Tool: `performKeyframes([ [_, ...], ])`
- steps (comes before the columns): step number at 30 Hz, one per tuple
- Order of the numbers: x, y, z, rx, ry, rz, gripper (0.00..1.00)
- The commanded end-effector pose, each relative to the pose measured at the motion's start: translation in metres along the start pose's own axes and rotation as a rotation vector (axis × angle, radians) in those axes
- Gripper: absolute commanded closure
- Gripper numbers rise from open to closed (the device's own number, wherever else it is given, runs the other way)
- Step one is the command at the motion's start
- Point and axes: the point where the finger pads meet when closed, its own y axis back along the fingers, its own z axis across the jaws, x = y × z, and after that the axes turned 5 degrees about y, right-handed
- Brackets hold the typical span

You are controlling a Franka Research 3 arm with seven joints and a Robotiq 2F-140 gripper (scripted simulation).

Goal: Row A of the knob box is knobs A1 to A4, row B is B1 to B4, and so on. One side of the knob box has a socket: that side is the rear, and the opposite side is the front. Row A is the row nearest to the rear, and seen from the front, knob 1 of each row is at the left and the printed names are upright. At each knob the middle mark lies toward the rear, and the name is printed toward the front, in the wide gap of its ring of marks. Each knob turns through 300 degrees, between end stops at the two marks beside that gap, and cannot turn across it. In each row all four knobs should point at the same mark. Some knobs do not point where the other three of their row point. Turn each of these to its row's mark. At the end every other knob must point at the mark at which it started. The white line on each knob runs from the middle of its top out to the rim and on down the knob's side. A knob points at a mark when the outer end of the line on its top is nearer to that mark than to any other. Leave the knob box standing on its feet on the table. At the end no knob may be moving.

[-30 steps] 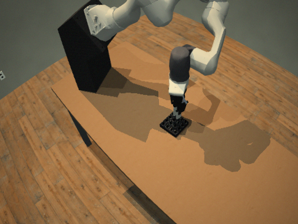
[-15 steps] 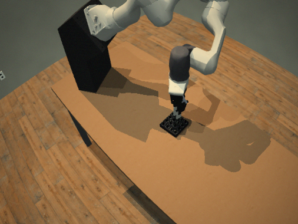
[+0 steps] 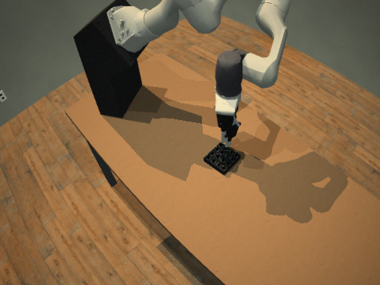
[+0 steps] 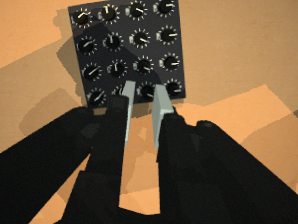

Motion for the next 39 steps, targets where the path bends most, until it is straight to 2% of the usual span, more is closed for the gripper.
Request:
performKeyframes([
  [1,-0.002,0.004,0.003,-0.010,-0.009,-0.005,0.88],
  [15,-0.002,0.005,0.003,-0.010,-0.009,-0.005,0.88],
  [16,-0.002,0.005,0.003,-0.010,-0.009,-0.005,0.00],
  [27,-0.002,0.013,0.003,-0.010,-0.009,-0.005,0.00],
  [39,-0.002,0.056,0.002,-0.010,-0.009,-0.005,0.00],
])
